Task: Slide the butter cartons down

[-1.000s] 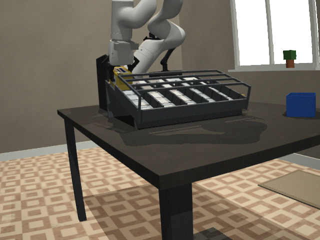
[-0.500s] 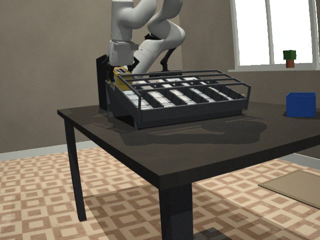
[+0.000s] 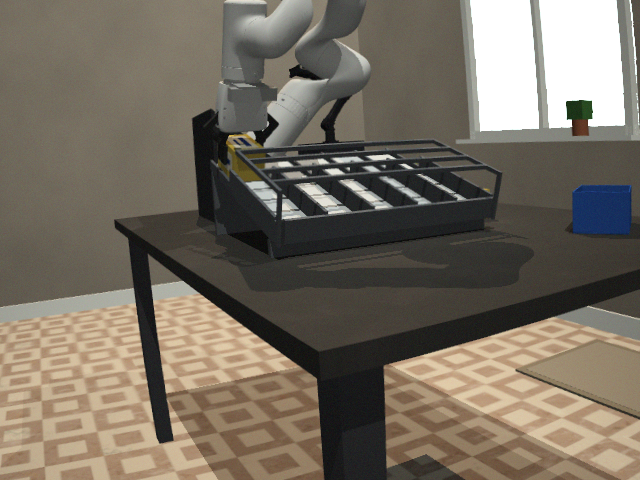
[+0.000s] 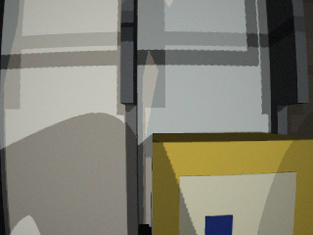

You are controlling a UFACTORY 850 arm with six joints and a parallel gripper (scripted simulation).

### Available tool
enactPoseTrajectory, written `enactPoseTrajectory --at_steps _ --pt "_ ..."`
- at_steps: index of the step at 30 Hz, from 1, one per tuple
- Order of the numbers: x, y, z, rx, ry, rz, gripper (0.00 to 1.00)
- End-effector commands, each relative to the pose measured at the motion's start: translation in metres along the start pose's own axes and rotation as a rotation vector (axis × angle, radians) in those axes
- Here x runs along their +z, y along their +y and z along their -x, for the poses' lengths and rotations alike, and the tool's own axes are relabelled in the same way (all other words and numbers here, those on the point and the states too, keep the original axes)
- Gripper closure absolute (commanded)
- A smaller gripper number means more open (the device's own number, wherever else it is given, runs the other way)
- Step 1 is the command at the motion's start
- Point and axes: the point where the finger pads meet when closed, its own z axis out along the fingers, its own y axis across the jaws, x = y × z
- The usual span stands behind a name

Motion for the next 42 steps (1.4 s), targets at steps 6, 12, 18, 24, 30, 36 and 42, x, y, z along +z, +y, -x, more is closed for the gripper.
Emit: enactPoseTrajectory --at_steps 6,12,18,24,30,36,42 --pt "-0.0004 0.0006 -0.0007 0.000 0.001 0.001 1.00" --pt "-0.0004 0.0006 -0.0007 0.000 0.001 0.001 1.00" --pt "-0.0004 0.0006 -0.0007 0.000 0.001 0.001 0.25" --pt "-0.0004 0.0006 -0.0007 0.000 0.001 0.001 0.25" --pt "-0.0004 0.0006 -0.0007 0.000 0.001 0.001 0.25" --pt "-0.0004 0.0006 -0.0007 0.000 0.002 0.001 0.23" --pt "-0.0004 0.0006 -0.0007 0.000 0.002 0.001 0.23"
